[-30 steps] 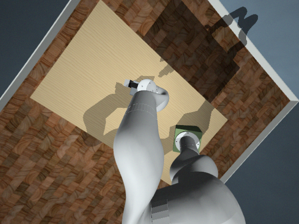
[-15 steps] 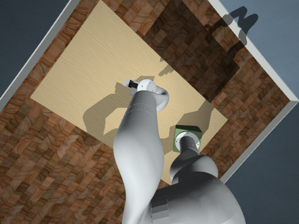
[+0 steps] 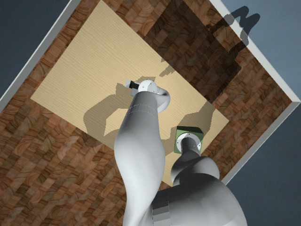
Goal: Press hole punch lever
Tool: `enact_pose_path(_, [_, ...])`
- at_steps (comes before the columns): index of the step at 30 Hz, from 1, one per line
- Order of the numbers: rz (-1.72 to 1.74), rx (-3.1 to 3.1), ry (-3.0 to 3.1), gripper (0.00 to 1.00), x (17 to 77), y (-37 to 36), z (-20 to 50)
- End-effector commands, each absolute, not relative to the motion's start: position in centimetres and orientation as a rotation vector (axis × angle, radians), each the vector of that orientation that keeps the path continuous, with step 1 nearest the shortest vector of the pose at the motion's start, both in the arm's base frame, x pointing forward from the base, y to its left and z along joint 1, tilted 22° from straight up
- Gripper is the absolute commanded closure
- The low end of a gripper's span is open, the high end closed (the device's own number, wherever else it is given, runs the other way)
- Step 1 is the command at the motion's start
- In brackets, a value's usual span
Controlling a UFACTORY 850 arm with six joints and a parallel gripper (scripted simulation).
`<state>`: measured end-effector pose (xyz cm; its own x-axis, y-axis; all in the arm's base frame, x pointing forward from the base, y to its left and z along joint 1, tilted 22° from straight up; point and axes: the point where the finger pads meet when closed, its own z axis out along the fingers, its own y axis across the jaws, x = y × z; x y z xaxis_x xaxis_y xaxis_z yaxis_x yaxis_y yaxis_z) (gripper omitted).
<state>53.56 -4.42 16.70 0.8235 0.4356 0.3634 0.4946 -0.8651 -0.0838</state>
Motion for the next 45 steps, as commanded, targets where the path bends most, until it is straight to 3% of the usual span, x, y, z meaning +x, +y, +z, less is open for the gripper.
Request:
enact_pose_path(1, [-0.504,-2.832,-0.728,1.00,53.6,-4.4,16.8])
enact_pose_path(45, [-0.504,-2.832,-0.728,1.00,54.9,-3.4,12.9])
